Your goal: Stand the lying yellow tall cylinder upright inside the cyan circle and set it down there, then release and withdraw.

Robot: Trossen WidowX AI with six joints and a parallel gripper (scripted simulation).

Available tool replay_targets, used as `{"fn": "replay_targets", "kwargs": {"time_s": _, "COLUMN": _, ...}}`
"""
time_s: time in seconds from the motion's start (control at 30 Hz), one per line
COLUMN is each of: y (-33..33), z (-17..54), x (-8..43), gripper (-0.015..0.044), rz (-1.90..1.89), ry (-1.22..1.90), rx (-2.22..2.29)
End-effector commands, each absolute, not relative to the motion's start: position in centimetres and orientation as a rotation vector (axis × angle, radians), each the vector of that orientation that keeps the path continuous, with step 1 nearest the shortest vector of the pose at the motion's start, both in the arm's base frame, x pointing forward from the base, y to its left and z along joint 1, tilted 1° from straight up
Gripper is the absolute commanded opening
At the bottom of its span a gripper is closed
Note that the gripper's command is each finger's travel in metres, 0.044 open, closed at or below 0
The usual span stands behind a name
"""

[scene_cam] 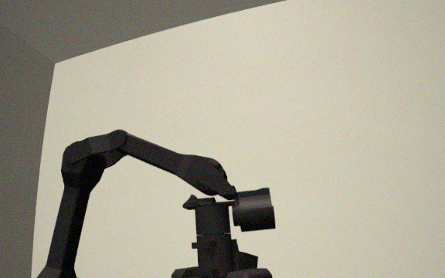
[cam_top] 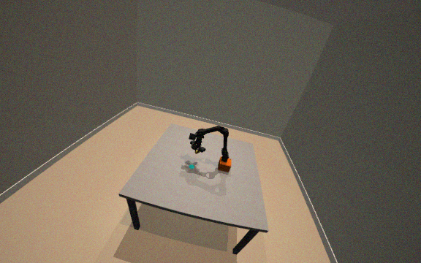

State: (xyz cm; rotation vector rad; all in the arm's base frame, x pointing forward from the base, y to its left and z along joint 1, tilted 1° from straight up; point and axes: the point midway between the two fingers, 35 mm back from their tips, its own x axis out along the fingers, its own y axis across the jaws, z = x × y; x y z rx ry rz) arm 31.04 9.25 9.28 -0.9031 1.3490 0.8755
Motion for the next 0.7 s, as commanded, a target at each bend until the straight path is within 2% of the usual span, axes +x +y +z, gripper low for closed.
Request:
{"fn": "replay_targets", "kwargs": {"time_s": 0.0, "y": 10.8, "z": 9.7, "x": 31.4, "gripper": 0.0105, "rz": 0.892, "ry": 1.327, "rx": -0.932}}
{"fn": "replay_targets", "kwargs": {"time_s": 0.67, "y": 17.2, "z": 9.8, "x": 30.9, "gripper": 0.0105, "rz": 1.005, "ry": 1.269, "rx": -1.044}}
